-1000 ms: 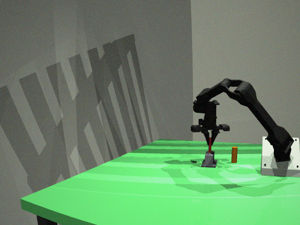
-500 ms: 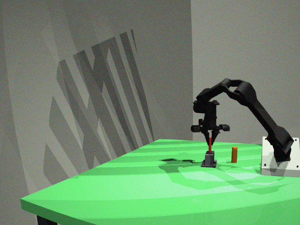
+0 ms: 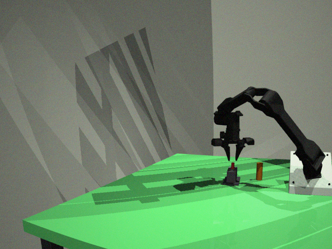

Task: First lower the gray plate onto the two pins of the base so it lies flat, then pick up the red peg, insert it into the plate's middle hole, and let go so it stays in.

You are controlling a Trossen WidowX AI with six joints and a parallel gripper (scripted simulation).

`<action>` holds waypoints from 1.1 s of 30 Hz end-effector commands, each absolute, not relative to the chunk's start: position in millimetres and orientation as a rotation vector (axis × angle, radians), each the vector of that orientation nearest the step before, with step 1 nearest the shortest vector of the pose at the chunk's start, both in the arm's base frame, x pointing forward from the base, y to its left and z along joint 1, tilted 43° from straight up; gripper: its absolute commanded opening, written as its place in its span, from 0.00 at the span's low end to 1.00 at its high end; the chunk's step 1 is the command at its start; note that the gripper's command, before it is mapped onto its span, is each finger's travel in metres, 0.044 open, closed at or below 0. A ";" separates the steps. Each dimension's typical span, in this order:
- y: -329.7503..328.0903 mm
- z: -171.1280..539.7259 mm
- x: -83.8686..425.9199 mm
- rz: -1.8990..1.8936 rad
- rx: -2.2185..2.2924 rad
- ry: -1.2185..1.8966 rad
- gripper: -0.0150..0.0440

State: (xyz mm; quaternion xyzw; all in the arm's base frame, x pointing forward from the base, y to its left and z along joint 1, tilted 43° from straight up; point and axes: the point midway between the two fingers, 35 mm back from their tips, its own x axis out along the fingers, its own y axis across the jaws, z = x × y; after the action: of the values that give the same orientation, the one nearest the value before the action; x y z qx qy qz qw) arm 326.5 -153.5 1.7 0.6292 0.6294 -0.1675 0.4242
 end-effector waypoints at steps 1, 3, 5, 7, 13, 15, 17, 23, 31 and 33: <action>-156.0 4.4 325.8 -0.421 1.583 1.571 0.51; -156.4 5.1 325.1 -0.422 1.583 1.571 0.51; -156.9 5.6 324.5 -0.422 1.583 1.571 0.51; -157.4 6.3 324.0 -0.422 1.583 1.571 0.51; -159.0 8.6 322.5 -0.422 1.583 1.571 0.51; -159.5 9.4 322.1 -0.422 1.583 1.571 0.51; -159.9 10.2 321.7 -0.422 1.583 1.571 0.51; -161.1 12.9 320.6 -0.422 1.583 1.571 0.51; -162.6 16.5 319.2 -0.422 1.583 1.571 0.51; -163.0 17.4 318.9 -0.422 1.583 1.571 0.51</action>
State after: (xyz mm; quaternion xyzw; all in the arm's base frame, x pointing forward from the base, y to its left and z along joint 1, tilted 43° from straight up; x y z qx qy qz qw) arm 319.2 -160.9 14.9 0.6346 0.6275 -0.1682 0.4186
